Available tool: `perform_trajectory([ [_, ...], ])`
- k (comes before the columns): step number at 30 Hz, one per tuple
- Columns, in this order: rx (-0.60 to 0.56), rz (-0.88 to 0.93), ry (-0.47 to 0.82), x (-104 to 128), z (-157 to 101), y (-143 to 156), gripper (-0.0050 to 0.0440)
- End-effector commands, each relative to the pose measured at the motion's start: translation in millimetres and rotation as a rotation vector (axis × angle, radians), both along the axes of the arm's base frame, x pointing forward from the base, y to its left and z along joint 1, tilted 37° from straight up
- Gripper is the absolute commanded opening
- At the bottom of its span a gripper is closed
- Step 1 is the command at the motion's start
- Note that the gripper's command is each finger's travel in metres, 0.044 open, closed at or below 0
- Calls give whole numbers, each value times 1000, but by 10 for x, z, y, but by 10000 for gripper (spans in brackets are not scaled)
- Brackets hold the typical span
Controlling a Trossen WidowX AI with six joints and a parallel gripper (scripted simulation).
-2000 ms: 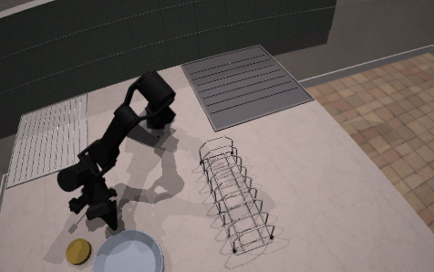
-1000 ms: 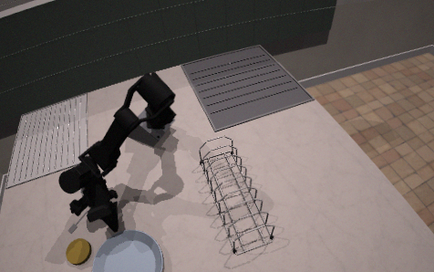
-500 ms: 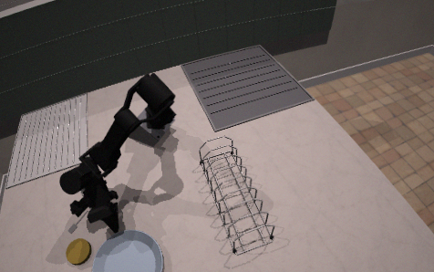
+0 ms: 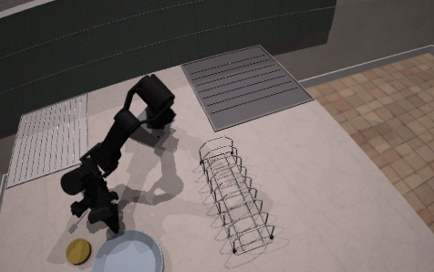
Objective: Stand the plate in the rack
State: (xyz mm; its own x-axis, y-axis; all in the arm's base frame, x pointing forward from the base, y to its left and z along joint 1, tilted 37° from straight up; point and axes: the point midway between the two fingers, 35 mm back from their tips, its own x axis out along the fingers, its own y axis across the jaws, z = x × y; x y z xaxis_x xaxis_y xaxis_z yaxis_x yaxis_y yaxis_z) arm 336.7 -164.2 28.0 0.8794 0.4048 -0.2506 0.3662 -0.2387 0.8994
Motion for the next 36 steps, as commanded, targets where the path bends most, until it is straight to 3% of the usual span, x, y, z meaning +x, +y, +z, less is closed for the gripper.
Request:
perform_trajectory([
  [1, 2, -4, 3, 9, -8, 0, 89],
  [36, 2, -4, 3, 62, -22, 28, 89],
])
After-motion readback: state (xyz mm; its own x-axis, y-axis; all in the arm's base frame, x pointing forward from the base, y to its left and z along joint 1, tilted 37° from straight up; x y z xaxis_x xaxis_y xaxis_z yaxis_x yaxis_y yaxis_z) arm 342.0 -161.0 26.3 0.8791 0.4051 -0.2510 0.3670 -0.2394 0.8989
